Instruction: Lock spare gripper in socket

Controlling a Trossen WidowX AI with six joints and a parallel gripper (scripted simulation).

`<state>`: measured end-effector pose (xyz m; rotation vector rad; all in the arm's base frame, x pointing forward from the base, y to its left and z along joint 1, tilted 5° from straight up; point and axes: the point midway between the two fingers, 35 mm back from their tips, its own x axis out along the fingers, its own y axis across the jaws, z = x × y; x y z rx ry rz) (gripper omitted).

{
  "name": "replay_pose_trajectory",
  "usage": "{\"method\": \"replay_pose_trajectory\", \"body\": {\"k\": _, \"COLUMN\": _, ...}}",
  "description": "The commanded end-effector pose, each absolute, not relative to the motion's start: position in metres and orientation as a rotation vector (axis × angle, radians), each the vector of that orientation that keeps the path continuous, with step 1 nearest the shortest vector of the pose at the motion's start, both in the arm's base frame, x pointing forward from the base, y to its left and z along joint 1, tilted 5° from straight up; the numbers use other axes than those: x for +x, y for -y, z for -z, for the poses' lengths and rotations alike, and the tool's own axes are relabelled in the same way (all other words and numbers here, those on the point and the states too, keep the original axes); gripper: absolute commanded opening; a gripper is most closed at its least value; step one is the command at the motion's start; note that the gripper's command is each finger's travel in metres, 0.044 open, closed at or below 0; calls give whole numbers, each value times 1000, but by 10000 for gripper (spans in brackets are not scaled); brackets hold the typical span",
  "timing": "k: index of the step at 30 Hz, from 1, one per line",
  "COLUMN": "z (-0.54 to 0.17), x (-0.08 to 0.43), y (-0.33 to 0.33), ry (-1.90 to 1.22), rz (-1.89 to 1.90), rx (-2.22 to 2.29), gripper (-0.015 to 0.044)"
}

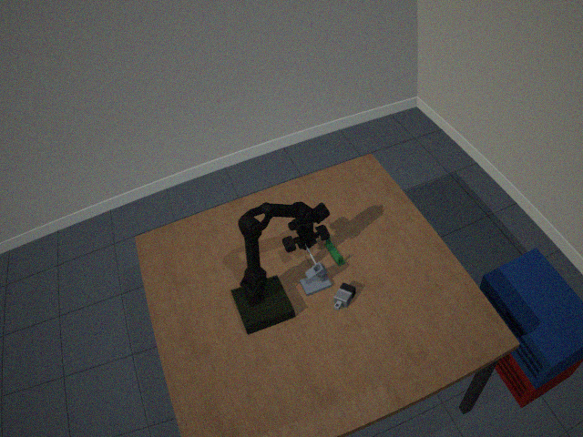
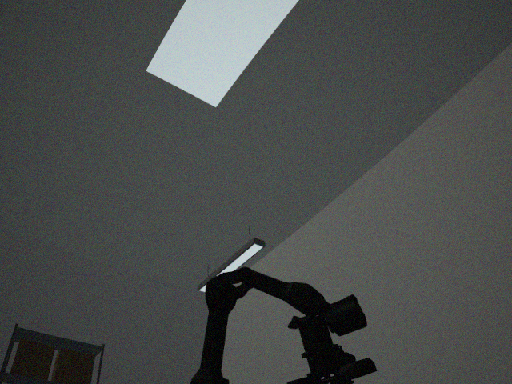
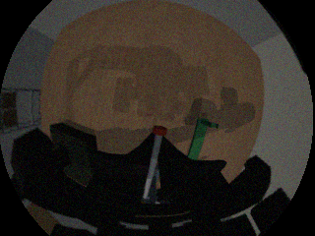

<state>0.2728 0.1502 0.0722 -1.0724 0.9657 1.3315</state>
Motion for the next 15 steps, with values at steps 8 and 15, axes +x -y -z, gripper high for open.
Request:
{"method": "replay_pose_trajectory", "body": {"k": 8, "z": -77, "x": 275, "y": -159, "ry": -972, "rz": -1330, "rx": -1069, "gripper": 0}}
{"method": "replay_pose_trajectory", "body": {"k": 15, "z": -79, "x": 274, "y": -165, "ry": -979, "rz": -1335, "rx": -1065, "gripper": 0}}
